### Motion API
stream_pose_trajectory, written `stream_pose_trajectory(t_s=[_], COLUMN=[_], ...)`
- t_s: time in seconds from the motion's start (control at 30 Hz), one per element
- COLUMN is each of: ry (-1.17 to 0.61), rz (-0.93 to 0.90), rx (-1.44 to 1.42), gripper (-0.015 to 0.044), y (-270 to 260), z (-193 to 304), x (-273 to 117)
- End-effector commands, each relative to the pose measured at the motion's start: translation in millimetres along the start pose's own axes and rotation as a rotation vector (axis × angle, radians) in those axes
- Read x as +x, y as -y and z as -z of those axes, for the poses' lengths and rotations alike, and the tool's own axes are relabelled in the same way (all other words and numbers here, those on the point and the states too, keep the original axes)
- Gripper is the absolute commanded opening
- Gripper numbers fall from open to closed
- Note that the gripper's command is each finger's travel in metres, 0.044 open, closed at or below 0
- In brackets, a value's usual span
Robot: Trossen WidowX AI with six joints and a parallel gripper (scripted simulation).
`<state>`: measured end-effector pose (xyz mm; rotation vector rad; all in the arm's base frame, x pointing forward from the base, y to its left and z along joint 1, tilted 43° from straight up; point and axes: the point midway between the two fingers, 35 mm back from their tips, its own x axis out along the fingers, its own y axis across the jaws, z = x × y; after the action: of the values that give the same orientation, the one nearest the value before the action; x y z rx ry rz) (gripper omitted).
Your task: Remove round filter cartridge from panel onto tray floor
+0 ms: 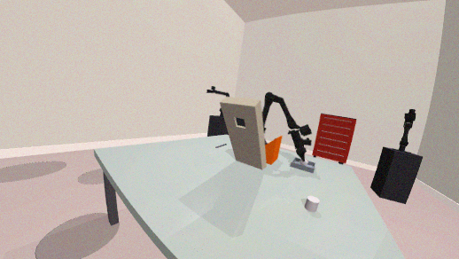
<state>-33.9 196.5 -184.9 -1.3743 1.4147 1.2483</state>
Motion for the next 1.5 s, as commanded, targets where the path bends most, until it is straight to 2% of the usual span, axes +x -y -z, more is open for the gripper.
stream_pose_trajectory(t_s=[0.0, 0.13, 0.23, 0.33, 0.4, 1.47], ry=[0.002, 0.002, 0.002, 0.002, 0.001, 0.017], rz=[0.000, 0.000, 0.000, 0.001, 0.001, -0.003], rx=[0.000, 0.000, 0.000, 0.000, 0.000, 0.000], gripper=[0.0341, 0.0440, 0.0440, 0.0440, 0.0440, 0.0440], y=[0, 0, 0, 0, 0, -1], z=[-1, -1, -8, -31, -35, -36], x=[0, 0, -9, -50, -61, -55])
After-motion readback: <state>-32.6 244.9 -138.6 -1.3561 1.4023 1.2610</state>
